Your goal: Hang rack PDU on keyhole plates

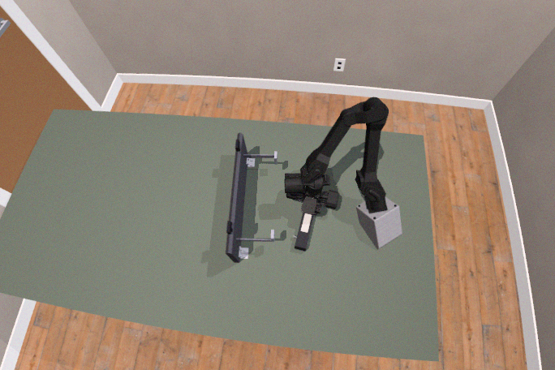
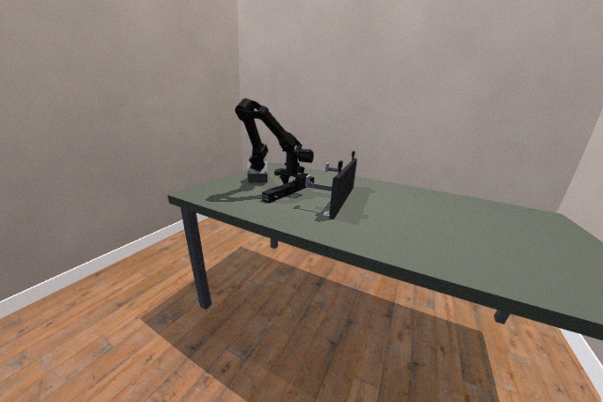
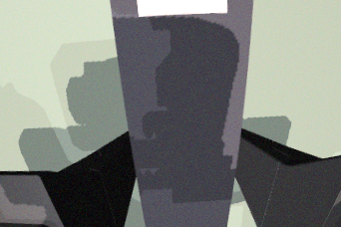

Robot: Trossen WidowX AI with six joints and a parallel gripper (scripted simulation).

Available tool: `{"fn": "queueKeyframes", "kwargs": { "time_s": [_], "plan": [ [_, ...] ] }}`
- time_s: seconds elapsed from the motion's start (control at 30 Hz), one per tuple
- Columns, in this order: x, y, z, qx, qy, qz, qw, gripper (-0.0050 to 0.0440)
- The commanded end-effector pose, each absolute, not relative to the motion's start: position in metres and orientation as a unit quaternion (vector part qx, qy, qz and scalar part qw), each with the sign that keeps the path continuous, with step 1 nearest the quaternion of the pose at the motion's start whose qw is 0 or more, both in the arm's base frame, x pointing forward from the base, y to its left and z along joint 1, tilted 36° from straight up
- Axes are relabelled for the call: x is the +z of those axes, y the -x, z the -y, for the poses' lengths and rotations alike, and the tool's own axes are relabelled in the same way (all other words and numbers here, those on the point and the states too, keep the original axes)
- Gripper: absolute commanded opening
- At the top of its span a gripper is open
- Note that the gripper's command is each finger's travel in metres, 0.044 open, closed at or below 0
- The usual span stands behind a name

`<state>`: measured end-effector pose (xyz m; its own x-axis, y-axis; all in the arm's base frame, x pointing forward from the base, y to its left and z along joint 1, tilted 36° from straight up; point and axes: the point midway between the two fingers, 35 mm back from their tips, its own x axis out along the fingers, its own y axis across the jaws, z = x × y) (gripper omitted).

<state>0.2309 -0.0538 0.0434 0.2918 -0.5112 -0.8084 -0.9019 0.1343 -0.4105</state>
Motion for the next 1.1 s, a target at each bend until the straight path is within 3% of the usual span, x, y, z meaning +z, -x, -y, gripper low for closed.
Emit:
{"fn": "queueKeyframes", "kwargs": {
  "time_s": [0.0, 0.33, 0.57, 1.07],
  "plan": [
    [0.045, -0.233, 0.054, 0.193, 0.628, -0.560, 0.504, 0.0219],
    [0.045, -0.233, 0.054, 0.193, 0.628, -0.560, 0.504, 0.0165],
    [0.057, -0.236, 0.045, 0.190, 0.628, -0.556, 0.511, 0.0000],
    [0.123, -0.217, -0.006, 0.198, 0.622, -0.557, 0.514, -0.0013]
  ]
}}
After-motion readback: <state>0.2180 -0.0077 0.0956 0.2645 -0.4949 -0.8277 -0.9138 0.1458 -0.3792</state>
